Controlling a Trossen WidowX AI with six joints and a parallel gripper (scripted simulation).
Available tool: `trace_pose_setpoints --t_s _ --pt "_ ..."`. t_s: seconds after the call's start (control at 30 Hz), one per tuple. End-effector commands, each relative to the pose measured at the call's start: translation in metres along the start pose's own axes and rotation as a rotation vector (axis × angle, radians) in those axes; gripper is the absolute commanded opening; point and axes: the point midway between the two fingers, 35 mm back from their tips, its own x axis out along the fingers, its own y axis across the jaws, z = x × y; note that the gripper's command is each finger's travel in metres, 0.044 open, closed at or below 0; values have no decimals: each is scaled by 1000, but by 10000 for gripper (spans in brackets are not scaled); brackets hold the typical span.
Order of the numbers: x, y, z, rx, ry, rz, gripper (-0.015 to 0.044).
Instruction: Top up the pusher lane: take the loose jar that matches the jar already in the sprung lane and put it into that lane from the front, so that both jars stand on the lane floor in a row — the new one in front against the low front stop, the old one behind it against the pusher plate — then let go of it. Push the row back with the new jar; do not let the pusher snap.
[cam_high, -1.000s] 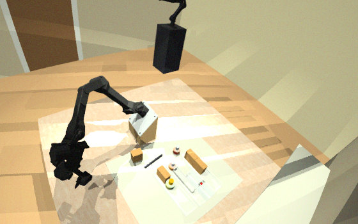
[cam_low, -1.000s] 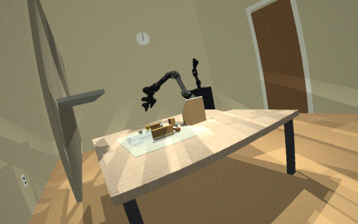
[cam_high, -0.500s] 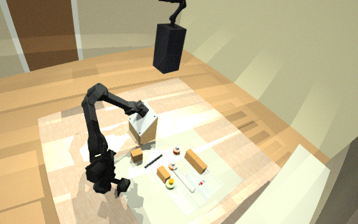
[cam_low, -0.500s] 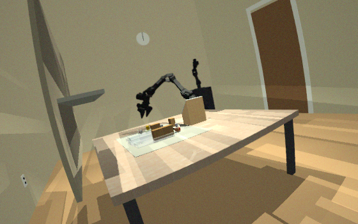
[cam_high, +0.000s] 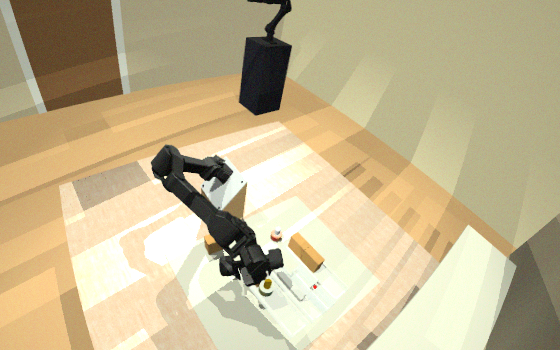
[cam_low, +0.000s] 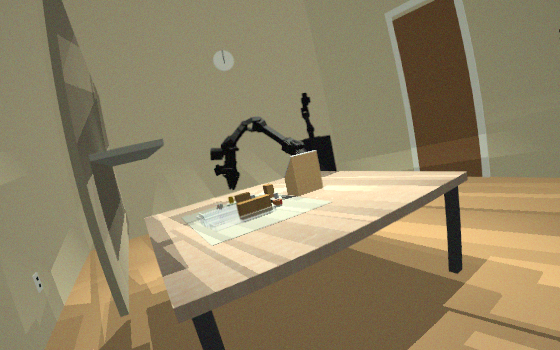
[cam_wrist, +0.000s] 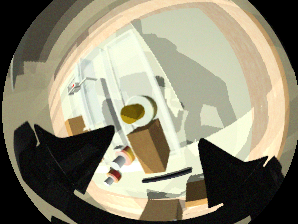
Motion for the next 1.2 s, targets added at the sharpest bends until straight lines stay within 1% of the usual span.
trace_pose_setpoints --t_s 0.0,0.2,0.33,0.4,0.53,0.63,0.77,0.87,1.03,1.17 --pt "3 50 -46 -108 76 -1 440" --pt "-1 112 -133 -302 163 -48 440" --pt "-6 131 -196 -444 190 -124 440" --pt "-8 134 -217 -492 191 -157 440" --pt "-8 129 -217 -499 191 -162 440" --pt "8 125 -219 -499 191 -163 440" --pt "10 125 -219 -499 191 -163 440" --pt "27 120 -221 -499 191 -164 440" --pt "31 119 -221 -499 191 -164 440" --pt "44 116 -223 -499 190 -165 440"
